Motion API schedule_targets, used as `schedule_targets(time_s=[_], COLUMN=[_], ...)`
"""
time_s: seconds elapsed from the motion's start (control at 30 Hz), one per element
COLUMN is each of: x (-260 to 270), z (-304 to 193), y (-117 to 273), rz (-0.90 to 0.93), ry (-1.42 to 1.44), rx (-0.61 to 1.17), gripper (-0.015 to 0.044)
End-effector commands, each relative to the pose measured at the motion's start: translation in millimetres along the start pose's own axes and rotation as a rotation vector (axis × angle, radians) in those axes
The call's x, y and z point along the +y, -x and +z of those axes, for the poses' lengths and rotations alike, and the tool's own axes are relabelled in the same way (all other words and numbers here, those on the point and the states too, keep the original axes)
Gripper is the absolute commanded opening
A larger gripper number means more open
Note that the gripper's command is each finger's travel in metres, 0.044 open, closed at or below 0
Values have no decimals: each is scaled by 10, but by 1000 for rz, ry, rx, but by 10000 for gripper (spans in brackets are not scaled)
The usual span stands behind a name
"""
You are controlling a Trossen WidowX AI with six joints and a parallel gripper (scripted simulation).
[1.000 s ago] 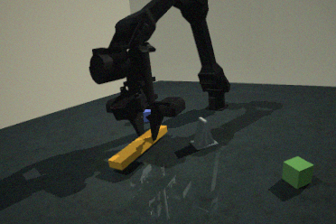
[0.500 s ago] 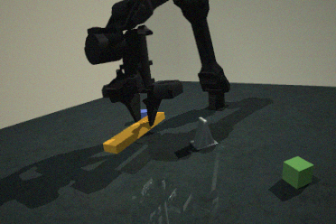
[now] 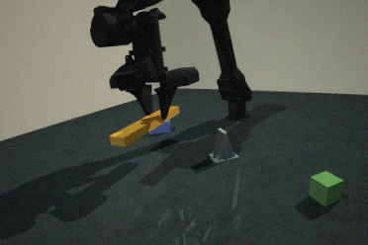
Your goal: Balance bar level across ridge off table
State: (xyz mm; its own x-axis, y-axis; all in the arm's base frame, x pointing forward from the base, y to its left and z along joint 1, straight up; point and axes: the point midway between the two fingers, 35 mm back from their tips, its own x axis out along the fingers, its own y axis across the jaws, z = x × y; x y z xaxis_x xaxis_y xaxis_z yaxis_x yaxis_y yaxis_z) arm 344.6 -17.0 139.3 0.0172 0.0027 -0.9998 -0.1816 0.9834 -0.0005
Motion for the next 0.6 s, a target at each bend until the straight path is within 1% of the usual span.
schedule_targets(time_s=[0.0, 0.2, 0.57], x=[-3, 26, 425], z=[-8, -31, -179], y=[123, 207, 233], rz=[-6, -6, -1], ry=[-3, -17, -236], rx=[-10, -10, -9], gripper=[0, 0, 0])
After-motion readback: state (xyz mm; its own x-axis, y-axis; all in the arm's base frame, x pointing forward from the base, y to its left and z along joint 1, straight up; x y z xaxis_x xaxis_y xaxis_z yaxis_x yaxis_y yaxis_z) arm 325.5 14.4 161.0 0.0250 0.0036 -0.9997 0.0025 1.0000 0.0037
